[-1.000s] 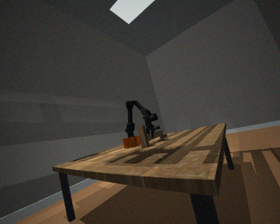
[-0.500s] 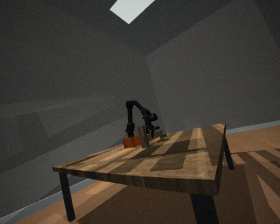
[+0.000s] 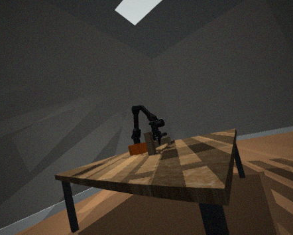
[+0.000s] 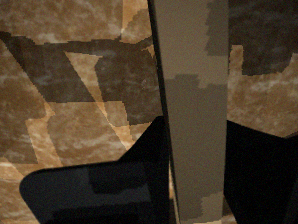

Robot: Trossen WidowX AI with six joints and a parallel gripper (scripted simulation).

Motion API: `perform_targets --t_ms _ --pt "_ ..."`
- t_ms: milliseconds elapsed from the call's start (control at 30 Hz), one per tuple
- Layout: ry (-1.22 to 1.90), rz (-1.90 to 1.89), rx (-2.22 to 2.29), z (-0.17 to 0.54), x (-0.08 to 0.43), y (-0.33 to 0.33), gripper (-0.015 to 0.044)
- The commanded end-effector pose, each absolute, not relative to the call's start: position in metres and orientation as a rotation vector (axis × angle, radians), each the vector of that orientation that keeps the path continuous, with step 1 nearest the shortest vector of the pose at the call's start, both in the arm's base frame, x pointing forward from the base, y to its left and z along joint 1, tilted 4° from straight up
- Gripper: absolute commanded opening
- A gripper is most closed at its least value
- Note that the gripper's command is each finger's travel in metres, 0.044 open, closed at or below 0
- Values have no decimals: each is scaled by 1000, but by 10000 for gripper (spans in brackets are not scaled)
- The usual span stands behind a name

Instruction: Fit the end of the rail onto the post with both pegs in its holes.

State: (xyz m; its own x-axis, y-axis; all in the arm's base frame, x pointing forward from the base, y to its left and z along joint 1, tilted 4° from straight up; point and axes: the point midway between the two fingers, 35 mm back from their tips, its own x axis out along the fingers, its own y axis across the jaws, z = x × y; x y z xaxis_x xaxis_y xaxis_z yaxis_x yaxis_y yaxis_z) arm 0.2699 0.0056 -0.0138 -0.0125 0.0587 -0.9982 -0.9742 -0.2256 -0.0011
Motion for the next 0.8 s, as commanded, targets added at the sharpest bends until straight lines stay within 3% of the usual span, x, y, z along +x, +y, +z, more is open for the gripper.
perform_targets --t_ms 0,767 --pt "1044 1402 -1332 -12 274 4 0" --pt "1045 1401 -1332 -12 275 -3 0"
